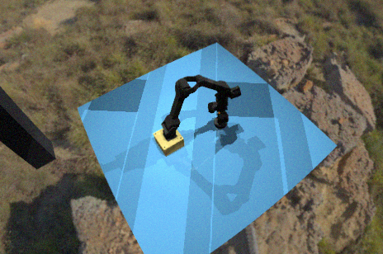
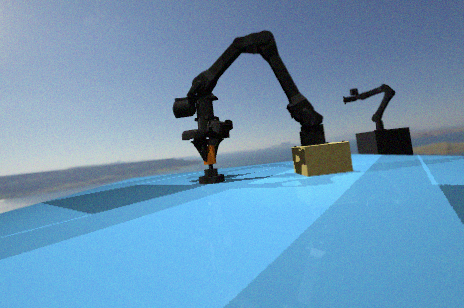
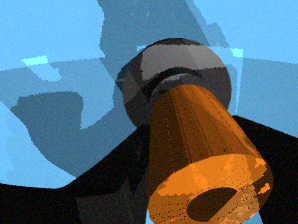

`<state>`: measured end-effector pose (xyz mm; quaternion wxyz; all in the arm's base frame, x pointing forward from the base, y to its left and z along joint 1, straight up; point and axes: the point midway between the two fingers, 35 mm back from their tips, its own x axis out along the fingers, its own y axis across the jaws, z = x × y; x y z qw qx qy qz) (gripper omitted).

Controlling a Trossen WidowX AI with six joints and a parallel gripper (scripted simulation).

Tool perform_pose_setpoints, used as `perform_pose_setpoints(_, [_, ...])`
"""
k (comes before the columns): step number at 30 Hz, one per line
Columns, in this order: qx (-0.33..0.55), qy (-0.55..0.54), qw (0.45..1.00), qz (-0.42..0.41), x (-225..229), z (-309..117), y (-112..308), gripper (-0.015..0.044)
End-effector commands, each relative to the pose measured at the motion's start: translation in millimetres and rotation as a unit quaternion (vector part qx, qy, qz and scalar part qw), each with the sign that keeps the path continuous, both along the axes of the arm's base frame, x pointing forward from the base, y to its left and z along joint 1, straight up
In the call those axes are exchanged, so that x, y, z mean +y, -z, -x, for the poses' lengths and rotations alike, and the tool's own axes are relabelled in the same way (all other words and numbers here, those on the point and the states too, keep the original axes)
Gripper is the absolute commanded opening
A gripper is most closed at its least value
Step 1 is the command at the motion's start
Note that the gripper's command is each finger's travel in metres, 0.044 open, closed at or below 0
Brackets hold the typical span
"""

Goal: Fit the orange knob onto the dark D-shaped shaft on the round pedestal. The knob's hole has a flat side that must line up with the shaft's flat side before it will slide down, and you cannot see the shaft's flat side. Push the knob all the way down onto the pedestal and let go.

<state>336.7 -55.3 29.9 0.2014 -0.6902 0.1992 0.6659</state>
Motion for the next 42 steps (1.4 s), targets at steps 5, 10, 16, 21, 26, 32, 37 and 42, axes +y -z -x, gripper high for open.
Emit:
perform_pose_setpoints(5, [0.0, 0.001, 1.0, -0.001, 0.2, -0.1, 0.7, 0.0])
perform_pose_setpoints(10, [0.0, 0.032, 0.999, -0.002, 0.2, -0.1, 1.0, 0.0])
perform_pose_setpoints(16, [0.0, 0.0, 1.0, -0.001, 0.2, -0.1, 1.3, 0.0])
perform_pose_setpoints(21, [0.0, -0.003, 1.0, -0.001, 0.2, -0.1, 1.6, 0.0])
perform_pose_setpoints(26, [0.0, 0.003, 1.0, -0.001, 0.3, 0.4, -5.1, 0.0])
perform_pose_setpoints(32, [0.0, -0.019, 1.0, -0.001, 0.0, 0.2, -6.4, 0.0])
perform_pose_setpoints(37, [0.0, -0.023, 1.0, -0.001, -0.7, -2.3, -5.4, 0.0])
perform_pose_setpoints(42, [0.0, -0.023, 1.0, -0.001, -0.5, -1.5, -3.6, 0.0])
